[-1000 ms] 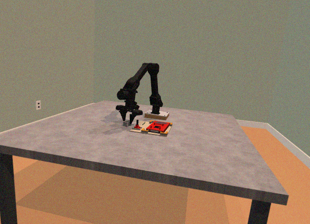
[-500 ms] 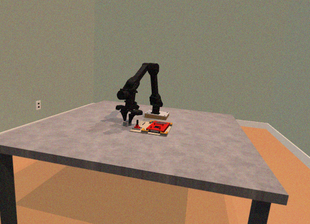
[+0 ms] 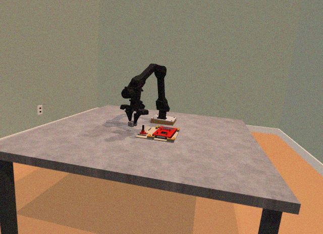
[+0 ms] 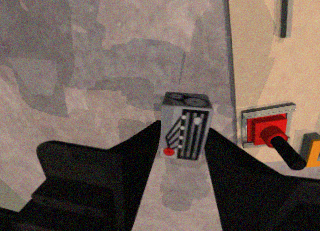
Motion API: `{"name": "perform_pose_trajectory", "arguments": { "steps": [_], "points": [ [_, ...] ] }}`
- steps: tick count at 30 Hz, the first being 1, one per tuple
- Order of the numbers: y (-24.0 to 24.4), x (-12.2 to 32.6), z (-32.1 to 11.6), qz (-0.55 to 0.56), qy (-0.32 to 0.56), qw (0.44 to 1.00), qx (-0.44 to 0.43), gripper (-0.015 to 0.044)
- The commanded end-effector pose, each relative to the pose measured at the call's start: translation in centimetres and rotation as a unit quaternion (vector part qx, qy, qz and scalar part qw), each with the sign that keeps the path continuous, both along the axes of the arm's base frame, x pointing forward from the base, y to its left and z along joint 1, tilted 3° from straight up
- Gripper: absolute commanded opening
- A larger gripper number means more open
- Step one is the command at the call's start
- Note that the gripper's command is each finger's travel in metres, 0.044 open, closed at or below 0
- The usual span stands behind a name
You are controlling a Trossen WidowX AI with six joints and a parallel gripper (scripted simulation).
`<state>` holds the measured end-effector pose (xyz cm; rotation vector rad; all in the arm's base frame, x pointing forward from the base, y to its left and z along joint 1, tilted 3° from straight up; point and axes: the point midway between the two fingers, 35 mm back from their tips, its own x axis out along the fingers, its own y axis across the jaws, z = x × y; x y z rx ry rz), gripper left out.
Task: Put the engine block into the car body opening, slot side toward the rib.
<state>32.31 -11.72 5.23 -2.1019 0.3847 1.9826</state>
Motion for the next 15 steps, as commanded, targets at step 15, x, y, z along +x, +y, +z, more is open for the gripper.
{"name": "perform_pose_trajectory", "arguments": {
  "steps": [15],
  "points": [
    [-0.2, 0.1, 6.3, -0.002, -0.004, 1.000, -0.003, 0.0000]
  ]
}}
